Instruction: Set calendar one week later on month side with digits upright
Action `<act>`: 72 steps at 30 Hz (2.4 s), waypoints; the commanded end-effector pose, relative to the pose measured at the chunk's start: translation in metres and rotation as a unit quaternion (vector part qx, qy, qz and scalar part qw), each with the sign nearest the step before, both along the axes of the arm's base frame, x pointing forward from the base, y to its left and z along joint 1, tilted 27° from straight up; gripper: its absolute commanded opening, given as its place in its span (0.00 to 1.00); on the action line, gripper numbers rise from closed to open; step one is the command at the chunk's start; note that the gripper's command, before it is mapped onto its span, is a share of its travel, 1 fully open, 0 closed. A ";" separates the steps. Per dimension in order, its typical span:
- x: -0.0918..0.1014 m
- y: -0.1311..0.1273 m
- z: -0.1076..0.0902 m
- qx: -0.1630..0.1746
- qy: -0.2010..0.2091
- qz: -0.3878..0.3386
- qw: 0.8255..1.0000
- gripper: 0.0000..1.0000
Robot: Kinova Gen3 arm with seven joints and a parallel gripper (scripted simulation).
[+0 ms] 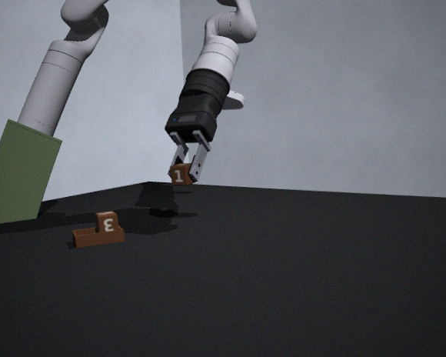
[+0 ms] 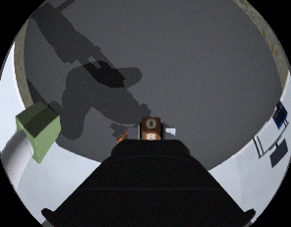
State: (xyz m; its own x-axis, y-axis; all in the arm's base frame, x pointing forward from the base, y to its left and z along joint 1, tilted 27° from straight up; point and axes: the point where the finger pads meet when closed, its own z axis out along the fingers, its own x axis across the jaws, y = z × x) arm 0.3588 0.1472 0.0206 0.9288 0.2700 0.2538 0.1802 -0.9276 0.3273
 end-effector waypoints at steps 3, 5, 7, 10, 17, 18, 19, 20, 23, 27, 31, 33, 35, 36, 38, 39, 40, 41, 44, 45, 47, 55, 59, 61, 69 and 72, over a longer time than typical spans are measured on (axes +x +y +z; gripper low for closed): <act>0.003 -0.007 0.002 0.024 0.005 -0.002 1.000 0.57; 0.004 -0.007 0.001 0.036 0.009 0.002 0.999 0.57; 0.004 -0.007 0.002 0.043 0.011 0.004 0.999 0.57; 0.003 -0.007 0.002 0.055 0.014 0.007 0.998 0.57; 0.001 -0.008 0.004 0.088 0.023 0.017 0.996 0.57; 0.001 -0.008 0.004 0.091 0.023 0.017 0.995 0.57; 0.001 -0.008 0.004 0.093 0.024 0.018 0.995 0.57; 0.001 -0.008 0.004 0.095 0.024 0.018 0.995 0.57; 0.000 -0.008 0.004 0.097 0.025 0.019 0.995 0.57; 0.000 -0.008 0.005 0.097 0.025 0.019 0.995 0.57; 0.001 -0.008 0.004 0.099 0.025 0.020 0.995 0.57; 0.001 -0.008 0.004 0.102 0.026 0.021 0.994 0.57; 0.002 -0.008 0.004 0.107 0.027 0.022 0.994 0.57; 0.003 -0.008 0.004 0.110 0.028 0.023 0.993 0.57; 0.004 -0.008 0.003 0.119 0.030 0.025 0.992 0.57; 0.004 -0.008 0.003 0.124 0.031 0.027 0.991 0.57; 0.005 -0.008 0.003 0.129 0.032 0.028 0.991 0.57; 0.005 -0.008 0.003 0.129 0.032 0.028 0.991 0.57; 0.006 -0.008 0.002 0.141 0.035 0.032 0.989 0.57; 0.006 -0.008 0.002 0.148 0.037 0.034 0.988 0.57; 0.006 -0.008 0.002 0.160 0.041 0.037 0.986 0.57; 0.003 -0.010 0.004 0.204 0.054 0.049 0.976 0.57; 0.002 -0.010 0.004 0.210 0.056 0.051 0.975 0.57; 0.002 -0.011 0.004 0.214 0.058 0.052 0.974 0.57; 0.001 -0.011 0.004 0.218 0.059 0.053 0.973 0.57; 0.001 -0.010 0.004 0.221 0.060 0.054 0.972 0.57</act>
